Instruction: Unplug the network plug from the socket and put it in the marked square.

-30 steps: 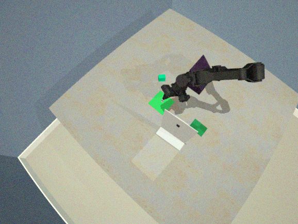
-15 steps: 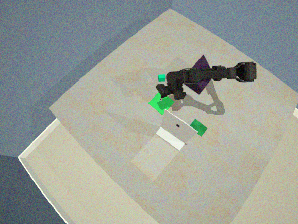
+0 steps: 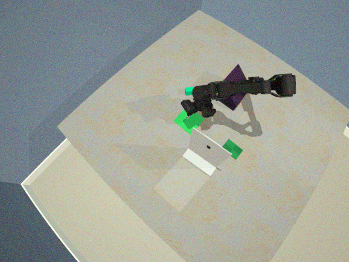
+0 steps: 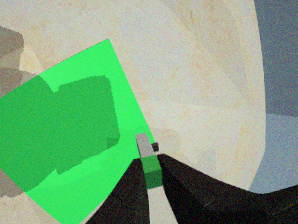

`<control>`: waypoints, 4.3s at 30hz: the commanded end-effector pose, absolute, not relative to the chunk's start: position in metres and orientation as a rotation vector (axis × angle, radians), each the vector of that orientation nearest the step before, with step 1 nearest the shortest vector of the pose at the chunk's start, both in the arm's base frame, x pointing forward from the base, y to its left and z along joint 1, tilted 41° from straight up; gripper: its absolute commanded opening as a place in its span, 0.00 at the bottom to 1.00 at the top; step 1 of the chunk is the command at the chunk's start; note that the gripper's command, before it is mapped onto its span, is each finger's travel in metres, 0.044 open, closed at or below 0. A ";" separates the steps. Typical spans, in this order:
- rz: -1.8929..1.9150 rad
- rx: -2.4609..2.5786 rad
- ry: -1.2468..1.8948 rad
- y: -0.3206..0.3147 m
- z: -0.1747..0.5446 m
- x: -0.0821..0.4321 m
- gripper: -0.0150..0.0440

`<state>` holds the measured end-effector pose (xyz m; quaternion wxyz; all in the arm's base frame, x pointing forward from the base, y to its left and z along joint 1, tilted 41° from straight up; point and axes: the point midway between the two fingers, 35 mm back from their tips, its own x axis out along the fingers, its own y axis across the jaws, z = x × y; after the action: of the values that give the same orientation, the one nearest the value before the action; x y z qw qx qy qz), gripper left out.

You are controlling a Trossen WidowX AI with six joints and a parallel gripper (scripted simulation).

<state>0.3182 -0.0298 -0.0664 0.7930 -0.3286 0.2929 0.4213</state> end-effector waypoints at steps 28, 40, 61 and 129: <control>0.907 -0.696 0.634 0.001 -0.101 0.309 0.25; 0.910 -0.698 0.628 0.003 -0.101 0.311 0.25; 0.910 -0.698 0.630 0.000 -0.097 0.308 0.52; 0.907 -0.701 0.639 -0.061 -0.025 0.304 0.52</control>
<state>0.3024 -0.0570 -0.0309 0.7916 -0.3229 0.3012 0.4223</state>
